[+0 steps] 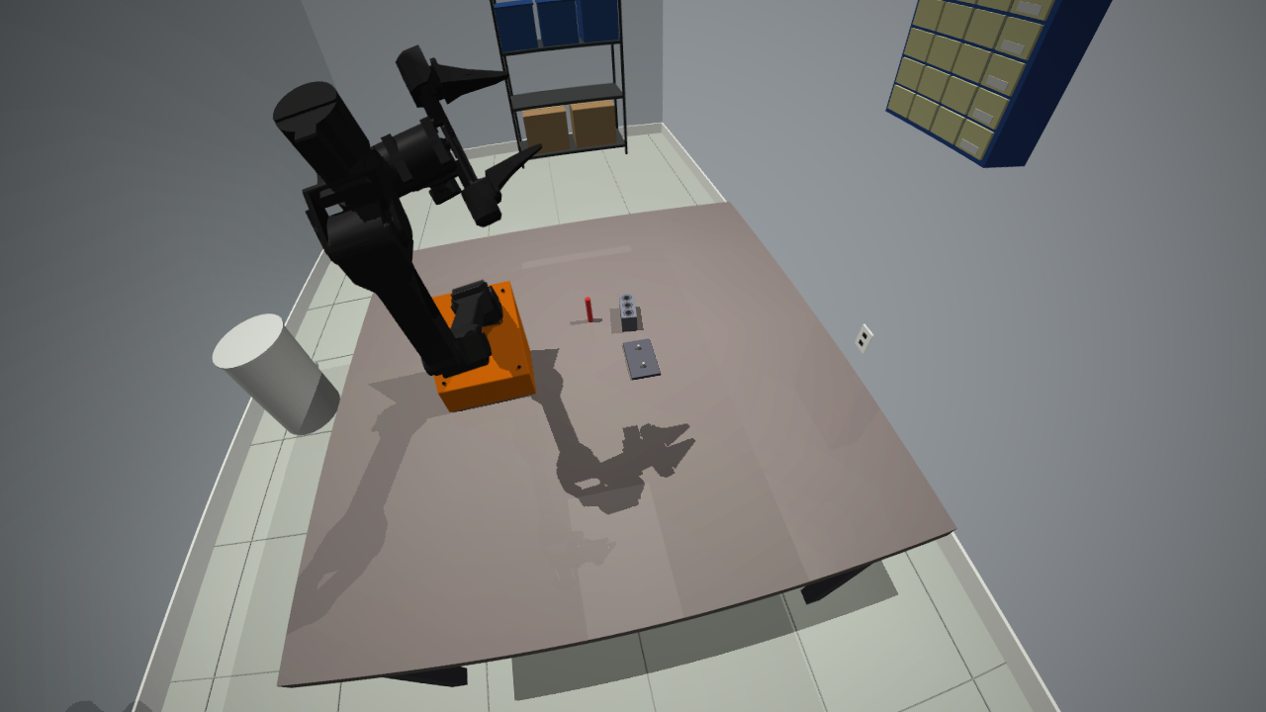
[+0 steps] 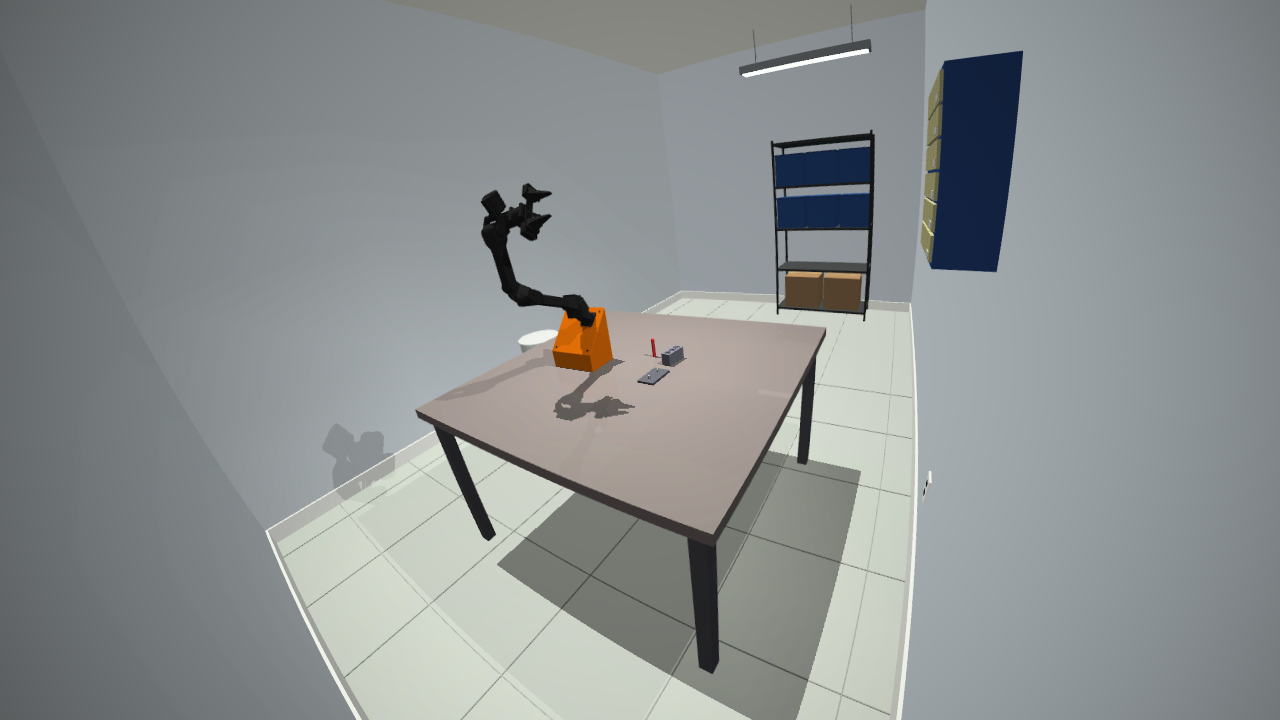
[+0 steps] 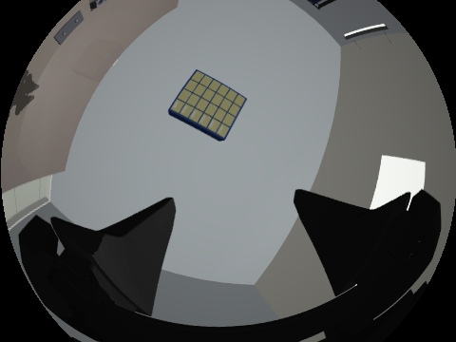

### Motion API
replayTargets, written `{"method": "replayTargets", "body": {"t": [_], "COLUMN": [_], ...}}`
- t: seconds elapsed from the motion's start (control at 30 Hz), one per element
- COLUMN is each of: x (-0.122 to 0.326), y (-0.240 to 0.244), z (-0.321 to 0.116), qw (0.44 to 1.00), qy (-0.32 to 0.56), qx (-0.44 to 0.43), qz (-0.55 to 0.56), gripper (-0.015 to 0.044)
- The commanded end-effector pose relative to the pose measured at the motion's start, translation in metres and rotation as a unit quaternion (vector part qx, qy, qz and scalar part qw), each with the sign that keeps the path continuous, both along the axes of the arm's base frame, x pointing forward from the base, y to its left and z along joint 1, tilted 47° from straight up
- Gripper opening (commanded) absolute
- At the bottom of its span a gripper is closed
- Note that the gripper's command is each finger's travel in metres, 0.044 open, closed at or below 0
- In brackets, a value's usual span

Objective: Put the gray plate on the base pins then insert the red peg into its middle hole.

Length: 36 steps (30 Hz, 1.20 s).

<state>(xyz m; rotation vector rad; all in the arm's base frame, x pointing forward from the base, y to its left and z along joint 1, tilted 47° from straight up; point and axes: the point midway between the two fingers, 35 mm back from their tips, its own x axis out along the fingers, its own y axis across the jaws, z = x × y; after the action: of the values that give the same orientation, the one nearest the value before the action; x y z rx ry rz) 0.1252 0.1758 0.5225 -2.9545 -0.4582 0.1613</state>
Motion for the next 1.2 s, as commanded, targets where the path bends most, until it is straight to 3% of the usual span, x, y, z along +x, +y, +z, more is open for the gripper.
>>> {"method": "replayTargets", "body": {"t": [0.0, 0.17, 0.43, 0.8, 1.17], "x": [0.000, 0.007, 0.048, 0.150, 0.234], "y": [0.000, 0.018, 0.063, 0.101, 0.038], "z": [0.000, -0.012, -0.066, -0.211, -0.380], "qw": [1.000, 1.000, 0.990, 0.943, 0.831], "qy": [0.000, 0.014, 0.082, 0.179, 0.257], "qx": [0.000, 0.008, 0.068, 0.094, 0.139], "qz": [0.000, -0.020, -0.091, -0.263, -0.473], "gripper": [0.0426, 0.0440, 0.0440, 0.0440, 0.0440]}}
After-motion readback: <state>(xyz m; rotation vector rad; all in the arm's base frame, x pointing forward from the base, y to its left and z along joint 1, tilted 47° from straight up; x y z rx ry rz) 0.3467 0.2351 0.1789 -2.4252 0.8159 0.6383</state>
